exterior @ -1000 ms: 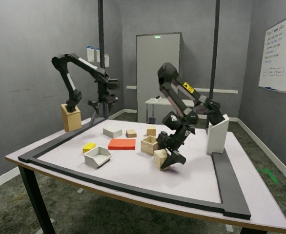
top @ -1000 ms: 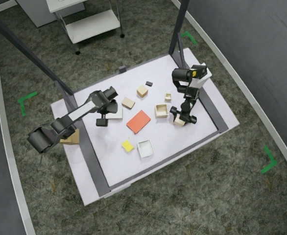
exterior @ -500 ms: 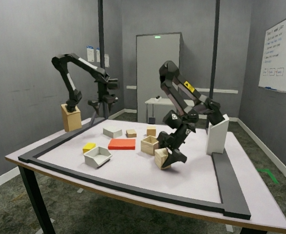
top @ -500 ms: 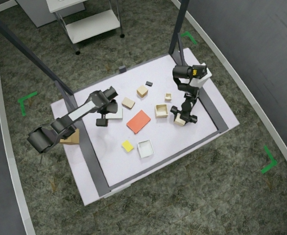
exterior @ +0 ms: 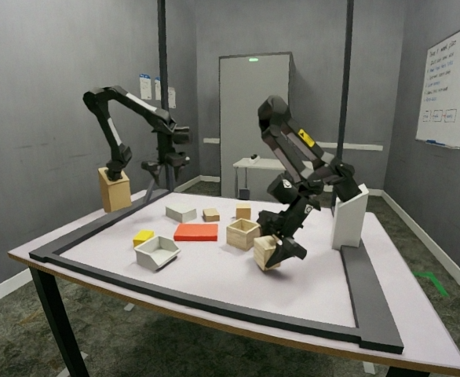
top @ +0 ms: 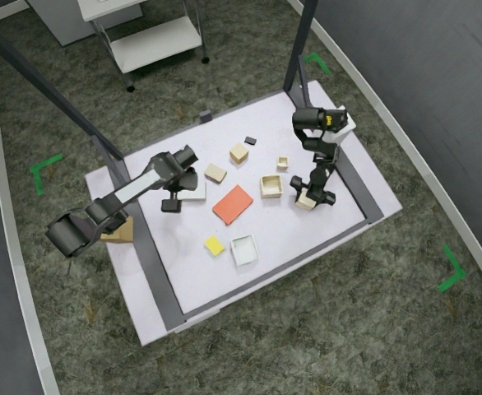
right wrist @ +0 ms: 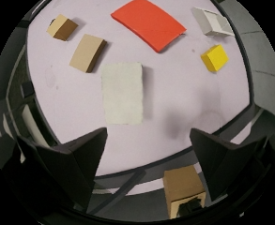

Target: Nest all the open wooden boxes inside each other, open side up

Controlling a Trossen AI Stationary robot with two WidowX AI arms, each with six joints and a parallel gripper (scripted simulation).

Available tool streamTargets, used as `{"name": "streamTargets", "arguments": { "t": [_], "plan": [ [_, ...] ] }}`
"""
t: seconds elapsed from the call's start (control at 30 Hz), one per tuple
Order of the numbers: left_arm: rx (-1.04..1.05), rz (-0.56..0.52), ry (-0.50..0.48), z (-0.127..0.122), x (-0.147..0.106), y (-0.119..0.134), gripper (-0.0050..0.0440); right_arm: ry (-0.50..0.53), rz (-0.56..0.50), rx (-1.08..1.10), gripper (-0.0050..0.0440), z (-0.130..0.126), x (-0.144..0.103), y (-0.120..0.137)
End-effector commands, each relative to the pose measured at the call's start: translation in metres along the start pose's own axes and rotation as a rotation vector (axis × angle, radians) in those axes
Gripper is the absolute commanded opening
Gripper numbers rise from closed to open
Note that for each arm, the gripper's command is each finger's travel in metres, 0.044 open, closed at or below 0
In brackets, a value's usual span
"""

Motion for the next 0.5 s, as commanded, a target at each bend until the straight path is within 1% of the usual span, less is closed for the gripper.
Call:
{"name": "streamTargets", "arguments": {
  "t": [0.0,0.17,0.33,0.47],
  "plan": [
    [-0.001,-0.003,-0.001,0.012,-0.008,0.006,-0.0013,-0.008,-0.014,0.004,0.04,-0.001,-0.004,-0.002],
    [-0.001,-0.003,-0.001,0.019,-0.014,0.011,-0.005,-0.008,-0.014,0.004,0.04,-0.001,-0.004,-0.002],
    [-0.004,-0.009,0.002,0.019,-0.01,0.01,-0.005,-0.008,-0.014,0.004,0.04,-0.001,-0.004,-0.002],
    [-0.004,-0.009,0.0,0.02,-0.004,0.015,-0.005,-0.008,-0.014,0.004,0.04,-0.001,-0.004,-0.002]
  ]
}}
Point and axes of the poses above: on each arm, the point midway between the two fingers, 35 mm back from their tips, its own x axis out along the fingers, its own z axis across the jaws, y = z × x, the point moved 7 cm from there along -x, back along the fingers, and after that the axes turned 15 degrees about -x, right-handed, at the moved point
